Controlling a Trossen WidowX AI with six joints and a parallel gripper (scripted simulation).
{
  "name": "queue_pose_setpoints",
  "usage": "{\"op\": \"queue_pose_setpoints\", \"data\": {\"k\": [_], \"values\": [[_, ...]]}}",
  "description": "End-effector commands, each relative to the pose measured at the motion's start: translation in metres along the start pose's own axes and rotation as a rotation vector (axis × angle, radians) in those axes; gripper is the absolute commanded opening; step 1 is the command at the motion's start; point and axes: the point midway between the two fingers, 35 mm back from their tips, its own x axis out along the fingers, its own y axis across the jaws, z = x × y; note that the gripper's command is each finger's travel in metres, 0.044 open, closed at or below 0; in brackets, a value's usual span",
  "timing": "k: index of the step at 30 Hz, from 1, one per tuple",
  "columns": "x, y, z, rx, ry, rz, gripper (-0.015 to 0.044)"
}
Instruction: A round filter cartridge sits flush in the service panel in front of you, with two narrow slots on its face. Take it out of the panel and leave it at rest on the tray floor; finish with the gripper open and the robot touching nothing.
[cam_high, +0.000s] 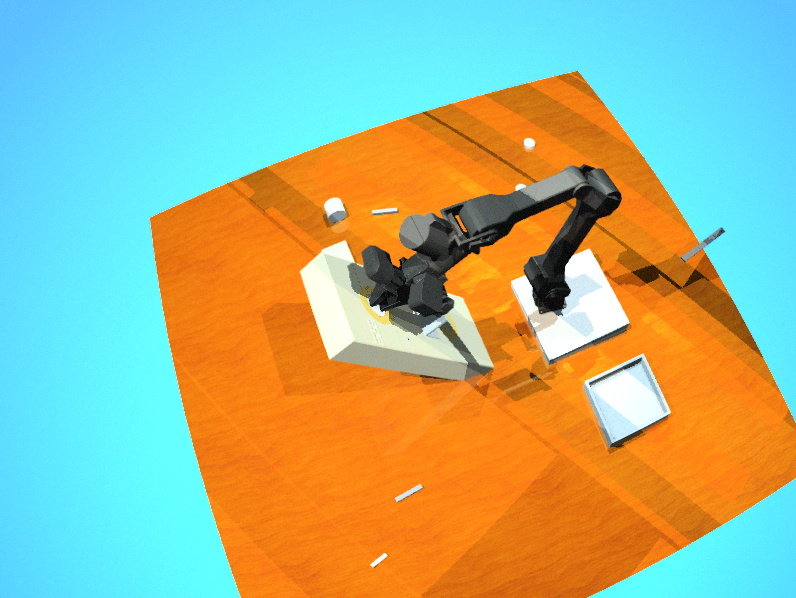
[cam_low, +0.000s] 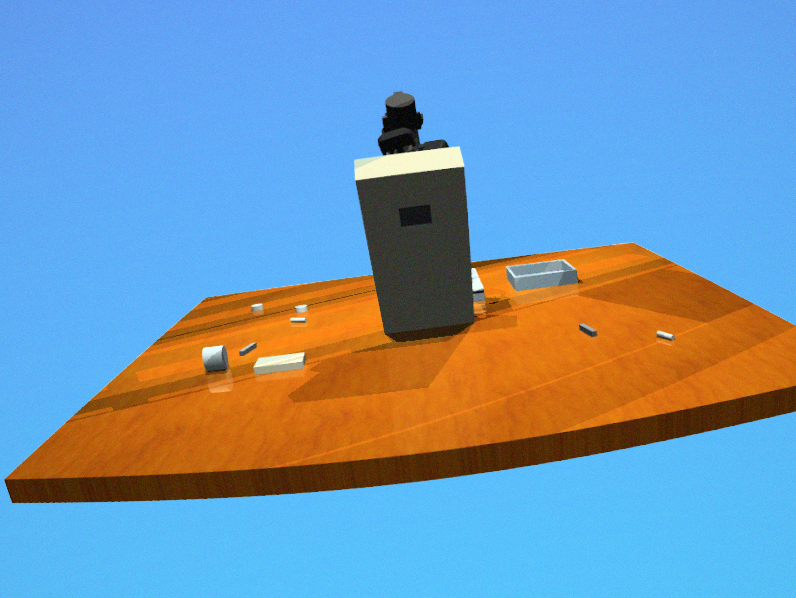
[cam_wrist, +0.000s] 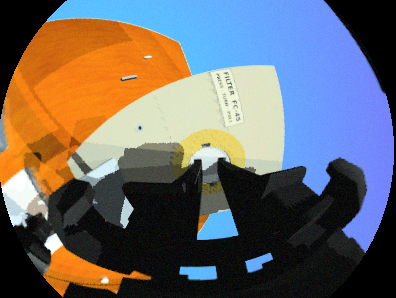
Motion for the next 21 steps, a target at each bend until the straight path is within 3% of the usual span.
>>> {"op": "queue_pose_setpoints", "data": {"k": [1, 21], "values": [[0.0085, -0.0014, 0.0007, 0.140, -0.002, -0.001, 0.0000], [0.0097, -0.0014, 0.0007, 0.832, -0.002, 0.000, 0.0000]]}}
